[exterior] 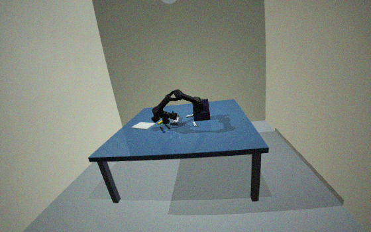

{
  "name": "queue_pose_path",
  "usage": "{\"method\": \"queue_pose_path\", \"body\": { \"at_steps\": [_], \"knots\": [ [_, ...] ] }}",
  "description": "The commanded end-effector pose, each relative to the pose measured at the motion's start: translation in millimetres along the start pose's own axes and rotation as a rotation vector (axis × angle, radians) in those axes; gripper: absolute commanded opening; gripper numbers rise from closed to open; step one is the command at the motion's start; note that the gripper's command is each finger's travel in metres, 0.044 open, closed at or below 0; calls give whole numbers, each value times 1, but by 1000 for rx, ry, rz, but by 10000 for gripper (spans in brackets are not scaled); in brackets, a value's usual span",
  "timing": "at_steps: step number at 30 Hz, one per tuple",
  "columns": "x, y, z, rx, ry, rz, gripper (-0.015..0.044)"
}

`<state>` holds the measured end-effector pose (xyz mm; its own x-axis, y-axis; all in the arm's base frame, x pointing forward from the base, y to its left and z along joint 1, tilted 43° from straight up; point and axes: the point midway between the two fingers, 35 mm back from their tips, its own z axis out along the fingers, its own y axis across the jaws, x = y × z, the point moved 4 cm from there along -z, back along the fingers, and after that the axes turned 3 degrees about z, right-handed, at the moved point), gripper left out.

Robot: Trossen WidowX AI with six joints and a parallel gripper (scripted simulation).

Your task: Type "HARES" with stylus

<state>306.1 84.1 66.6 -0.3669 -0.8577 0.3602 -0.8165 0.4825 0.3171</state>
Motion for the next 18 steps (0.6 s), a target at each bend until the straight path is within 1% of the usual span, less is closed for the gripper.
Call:
{"method": "queue_pose_path", "body": {
  "at_steps": [1, 6, 14, 18],
  "knots": [
    [0, 0, -1, -3, -6, 5, 81],
    [1, 0, -1, -3, -6, 5, 81],
    [32, 0, -17, -2, -5, 6, 81],
    [33, 0, -18, -3, -5, 6, 81]
  ]
}}
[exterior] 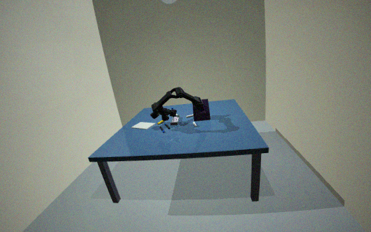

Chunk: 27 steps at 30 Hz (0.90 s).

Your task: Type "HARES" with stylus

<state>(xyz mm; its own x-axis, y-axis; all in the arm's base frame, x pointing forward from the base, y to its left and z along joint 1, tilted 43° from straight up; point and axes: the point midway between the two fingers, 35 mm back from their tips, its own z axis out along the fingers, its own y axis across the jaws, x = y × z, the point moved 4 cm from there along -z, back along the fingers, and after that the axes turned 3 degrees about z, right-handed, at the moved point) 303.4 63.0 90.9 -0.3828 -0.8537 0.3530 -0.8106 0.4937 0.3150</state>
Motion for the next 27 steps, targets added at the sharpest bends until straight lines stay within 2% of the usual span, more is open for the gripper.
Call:
{"method": "queue_pose_path", "body": {
  "at_steps": [1, 7, 10, 13, 27],
  "knots": [
    [5, 0, -1, 0, 8, -7, 81],
    [2, 0, -1, -2, 2, -2, 85],
    [2, 0, -1, -2, 2, -2, 65],
    [5, -2, 3, -2, 2, -3, 0],
    [43, -30, 63, 1, 9, -5, 0]
  ]
}}
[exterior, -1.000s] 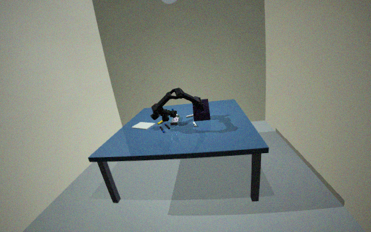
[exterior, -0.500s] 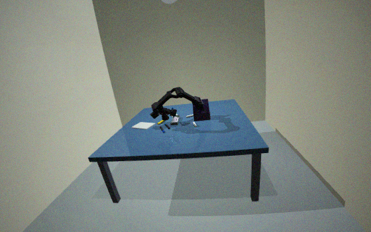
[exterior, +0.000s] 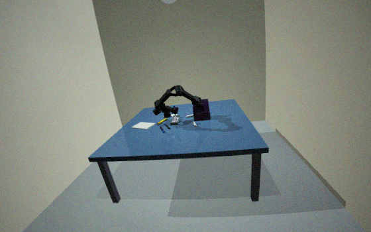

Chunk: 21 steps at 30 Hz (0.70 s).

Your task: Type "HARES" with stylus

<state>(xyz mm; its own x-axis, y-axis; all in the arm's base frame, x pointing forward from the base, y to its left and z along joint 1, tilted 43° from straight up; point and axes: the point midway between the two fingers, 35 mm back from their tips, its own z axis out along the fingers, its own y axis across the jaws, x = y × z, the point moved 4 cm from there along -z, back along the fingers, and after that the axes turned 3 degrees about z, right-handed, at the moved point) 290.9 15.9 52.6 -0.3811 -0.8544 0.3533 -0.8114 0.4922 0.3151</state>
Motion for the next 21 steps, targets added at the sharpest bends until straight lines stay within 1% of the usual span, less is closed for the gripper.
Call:
{"method": "queue_pose_path", "body": {
  "at_steps": [1, 3, 8, 14, 20, 21],
  "knots": [
    [15, -6, 21, 0, 9, -4, 0],
    [19, -8, 27, 0, 10, -4, 0],
    [19, -8, 28, 0, 11, -4, 0],
    [4, -7, 37, -1, 10, -4, 0],
    [2, -7, 38, -1, 10, -4, 0],
    [2, -7, 38, -1, 10, -4, 26]
  ]
}}
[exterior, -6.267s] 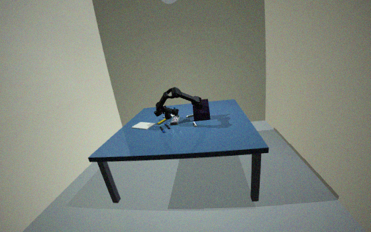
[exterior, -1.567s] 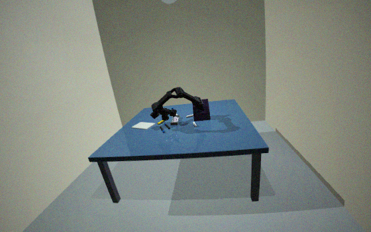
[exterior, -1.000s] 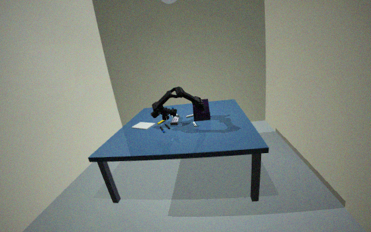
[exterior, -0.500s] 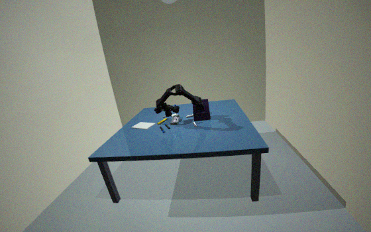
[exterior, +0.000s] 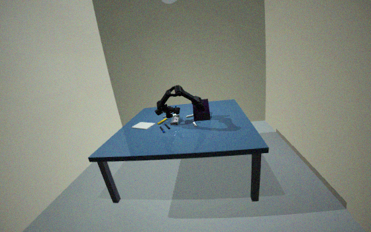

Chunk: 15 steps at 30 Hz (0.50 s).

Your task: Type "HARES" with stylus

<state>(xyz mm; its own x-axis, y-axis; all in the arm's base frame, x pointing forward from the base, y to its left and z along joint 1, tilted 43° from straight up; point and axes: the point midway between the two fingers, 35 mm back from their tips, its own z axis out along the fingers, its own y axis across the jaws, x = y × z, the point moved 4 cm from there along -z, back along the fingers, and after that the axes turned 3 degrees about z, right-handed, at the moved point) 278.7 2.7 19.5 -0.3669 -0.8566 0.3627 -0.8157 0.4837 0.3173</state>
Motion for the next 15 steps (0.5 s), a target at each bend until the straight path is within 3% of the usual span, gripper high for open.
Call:
{"method": "queue_pose_path", "body": {
  "at_steps": [1, 3, 15],
  "knots": [
    [-4, 0, 2, -2, -4, 5, 53],
    [-4, 0, 3, -2, -4, 5, 81],
    [-8, 0, 5, -2, -4, 5, 81]
  ]
}}
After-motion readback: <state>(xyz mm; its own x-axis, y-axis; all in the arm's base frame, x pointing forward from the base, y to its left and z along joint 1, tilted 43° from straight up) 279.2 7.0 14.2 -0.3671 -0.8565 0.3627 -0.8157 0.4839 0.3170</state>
